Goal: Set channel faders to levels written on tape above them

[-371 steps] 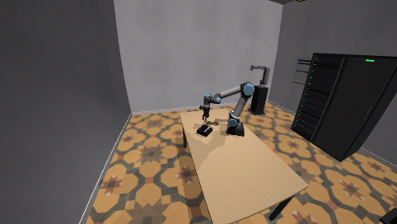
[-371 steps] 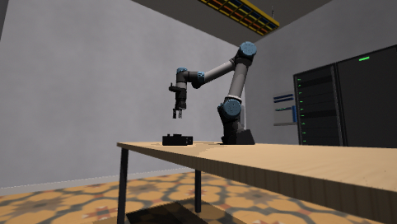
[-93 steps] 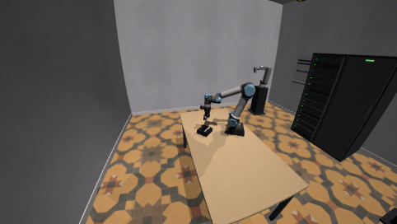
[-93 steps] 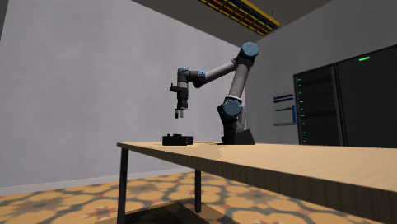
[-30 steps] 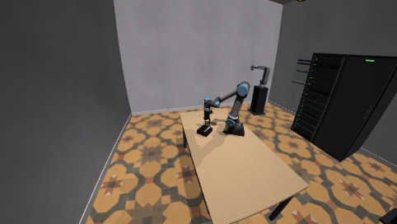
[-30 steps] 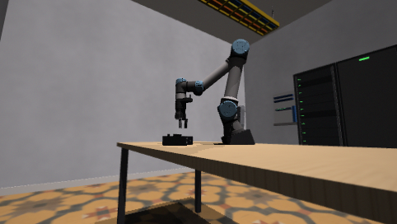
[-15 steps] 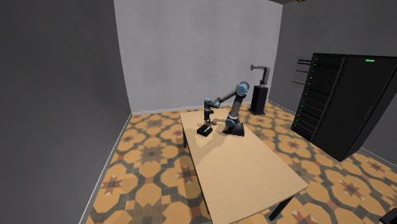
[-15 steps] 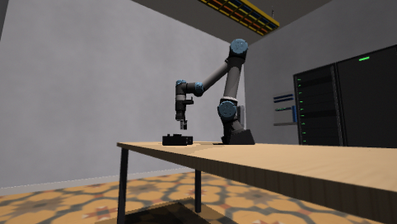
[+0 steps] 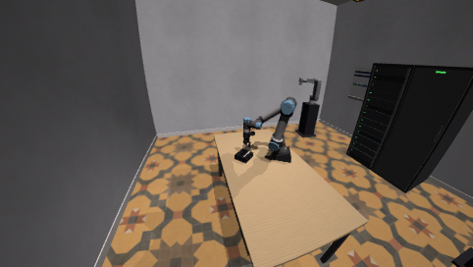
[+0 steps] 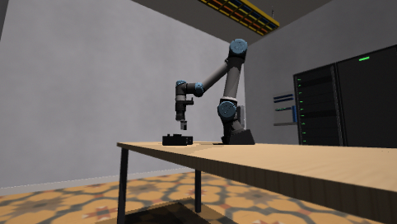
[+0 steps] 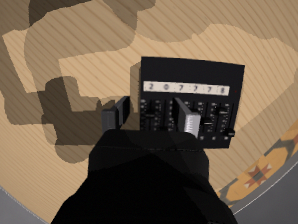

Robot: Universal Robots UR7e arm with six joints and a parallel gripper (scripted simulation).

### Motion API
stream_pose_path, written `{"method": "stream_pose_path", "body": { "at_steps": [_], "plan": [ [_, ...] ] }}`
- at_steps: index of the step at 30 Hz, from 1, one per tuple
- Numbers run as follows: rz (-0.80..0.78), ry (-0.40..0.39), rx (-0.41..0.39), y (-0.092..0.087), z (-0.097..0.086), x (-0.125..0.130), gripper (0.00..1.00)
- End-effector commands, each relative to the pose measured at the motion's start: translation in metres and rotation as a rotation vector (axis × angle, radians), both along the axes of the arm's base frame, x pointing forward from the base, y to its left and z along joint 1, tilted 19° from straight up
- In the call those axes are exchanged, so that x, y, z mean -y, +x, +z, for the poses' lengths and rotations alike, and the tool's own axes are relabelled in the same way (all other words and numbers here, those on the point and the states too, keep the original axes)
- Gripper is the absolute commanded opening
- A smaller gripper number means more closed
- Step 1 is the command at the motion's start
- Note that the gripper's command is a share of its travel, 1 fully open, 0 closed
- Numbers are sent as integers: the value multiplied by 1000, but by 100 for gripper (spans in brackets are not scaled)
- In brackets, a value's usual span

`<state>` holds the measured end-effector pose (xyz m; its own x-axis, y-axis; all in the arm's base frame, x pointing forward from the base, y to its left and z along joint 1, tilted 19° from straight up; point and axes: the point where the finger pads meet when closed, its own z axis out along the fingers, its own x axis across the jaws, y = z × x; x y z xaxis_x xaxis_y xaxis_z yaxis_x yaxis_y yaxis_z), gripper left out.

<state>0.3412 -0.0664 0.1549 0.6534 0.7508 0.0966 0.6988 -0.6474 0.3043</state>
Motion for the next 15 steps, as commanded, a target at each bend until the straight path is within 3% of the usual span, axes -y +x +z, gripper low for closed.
{"method": "stream_pose_path", "body": {
  "at_steps": [1, 2, 15],
  "plan": [
    [2, -1, 1, 0, 0, 0, 100],
    [2, -1, 1, 0, 0, 0, 0],
    [2, -1, 1, 0, 0, 0, 0]
  ]
}}
